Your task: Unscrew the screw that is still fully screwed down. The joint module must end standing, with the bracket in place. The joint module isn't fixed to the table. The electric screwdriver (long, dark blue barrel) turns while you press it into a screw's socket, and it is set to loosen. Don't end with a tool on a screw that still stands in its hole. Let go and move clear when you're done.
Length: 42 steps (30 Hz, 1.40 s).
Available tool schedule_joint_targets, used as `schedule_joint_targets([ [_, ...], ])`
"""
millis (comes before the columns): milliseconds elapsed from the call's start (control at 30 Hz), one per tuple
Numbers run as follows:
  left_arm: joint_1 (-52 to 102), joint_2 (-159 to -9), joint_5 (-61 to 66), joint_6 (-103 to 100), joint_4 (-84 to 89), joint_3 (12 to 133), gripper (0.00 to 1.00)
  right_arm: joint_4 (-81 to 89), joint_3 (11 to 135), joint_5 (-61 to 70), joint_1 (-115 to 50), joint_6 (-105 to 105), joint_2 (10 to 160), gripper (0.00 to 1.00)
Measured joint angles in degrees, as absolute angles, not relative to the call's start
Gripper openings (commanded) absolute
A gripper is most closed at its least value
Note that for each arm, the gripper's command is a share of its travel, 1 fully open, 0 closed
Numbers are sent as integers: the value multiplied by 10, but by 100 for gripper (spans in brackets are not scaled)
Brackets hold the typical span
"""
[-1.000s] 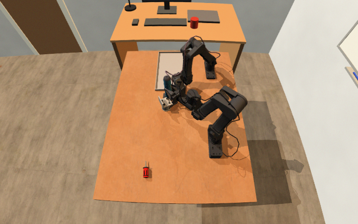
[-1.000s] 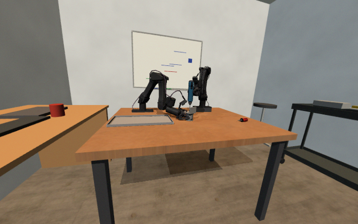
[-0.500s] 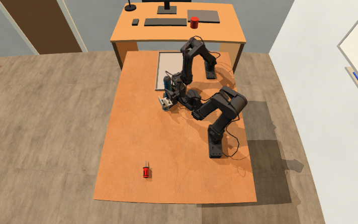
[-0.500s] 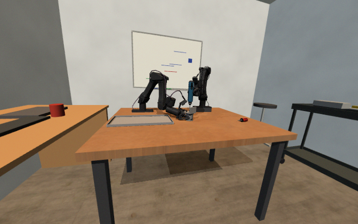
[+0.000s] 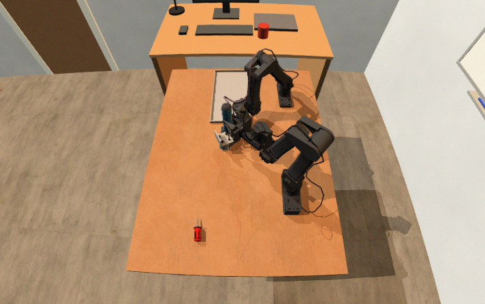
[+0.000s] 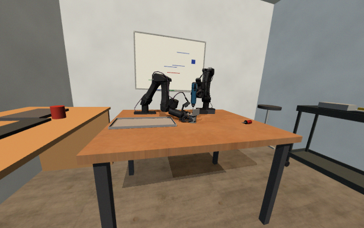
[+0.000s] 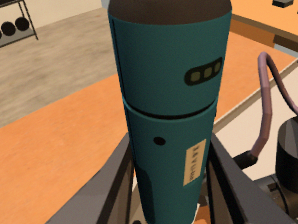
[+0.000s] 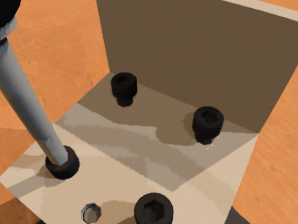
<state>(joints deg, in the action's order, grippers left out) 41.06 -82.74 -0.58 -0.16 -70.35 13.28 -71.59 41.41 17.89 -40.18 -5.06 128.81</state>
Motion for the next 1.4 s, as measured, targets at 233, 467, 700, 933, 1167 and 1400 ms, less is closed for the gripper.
schedule_joint_targets([
  [233, 411, -839, -6, -2, -735, 124, 42, -716, 414, 179, -402, -51, 1288, 59],
  [467, 411, -843, -6, -2, -746, 123, 42, -716, 414, 179, -402, -51, 1288, 59],
  [700, 411, -850, -6, -2, -757, 124, 42, -716, 414, 179, -402, -51, 1288, 59],
  [933, 411, -857, -6, -2, -772, 121, 42, -716, 414, 179, -402, -51, 1288, 59],
  [1167, 411, -863, -6, -2, -783, 122, 42, -716, 414, 179, -402, -51, 1288, 59],
  [1400, 411, -873, -6, -2, -798, 122, 42, -716, 414, 179, -402, -51, 1288, 59],
])
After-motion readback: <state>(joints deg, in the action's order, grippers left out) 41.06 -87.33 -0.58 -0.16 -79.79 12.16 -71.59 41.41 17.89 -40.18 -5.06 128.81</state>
